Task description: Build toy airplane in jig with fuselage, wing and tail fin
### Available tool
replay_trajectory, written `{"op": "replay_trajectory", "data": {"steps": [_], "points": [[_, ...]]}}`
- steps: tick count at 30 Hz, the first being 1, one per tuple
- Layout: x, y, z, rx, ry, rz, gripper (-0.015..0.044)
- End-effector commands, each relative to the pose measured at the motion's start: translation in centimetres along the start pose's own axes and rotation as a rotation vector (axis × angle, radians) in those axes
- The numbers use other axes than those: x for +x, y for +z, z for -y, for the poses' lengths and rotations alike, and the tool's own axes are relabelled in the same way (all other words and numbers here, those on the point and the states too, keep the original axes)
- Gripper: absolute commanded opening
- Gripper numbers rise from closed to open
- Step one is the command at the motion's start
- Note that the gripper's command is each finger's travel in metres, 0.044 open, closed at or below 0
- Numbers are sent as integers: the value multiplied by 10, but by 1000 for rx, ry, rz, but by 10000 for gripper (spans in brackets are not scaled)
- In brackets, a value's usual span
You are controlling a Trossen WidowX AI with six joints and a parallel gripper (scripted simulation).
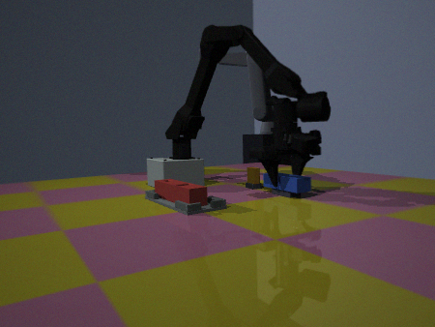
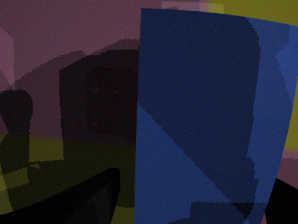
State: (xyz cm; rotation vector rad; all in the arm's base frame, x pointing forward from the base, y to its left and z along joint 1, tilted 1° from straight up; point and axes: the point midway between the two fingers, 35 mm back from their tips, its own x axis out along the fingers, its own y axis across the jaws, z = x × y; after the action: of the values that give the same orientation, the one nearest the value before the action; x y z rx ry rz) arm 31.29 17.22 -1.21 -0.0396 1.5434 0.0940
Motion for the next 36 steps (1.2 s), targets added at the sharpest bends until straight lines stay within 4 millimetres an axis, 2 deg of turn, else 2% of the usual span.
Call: {"op": "replay_trajectory", "data": {"steps": [1, 2, 9, 15, 36], "points": [[0, 0, 0, 3, -3, 2, 230], [0, 0, 0, 3, -3, 2, 204], [0, 0, 0, 3, -3, 2, 157], [-8, 1, 0, -3, -1, 2, 0], [-71, 6, -3, -5, 0, 3, 0]]}}
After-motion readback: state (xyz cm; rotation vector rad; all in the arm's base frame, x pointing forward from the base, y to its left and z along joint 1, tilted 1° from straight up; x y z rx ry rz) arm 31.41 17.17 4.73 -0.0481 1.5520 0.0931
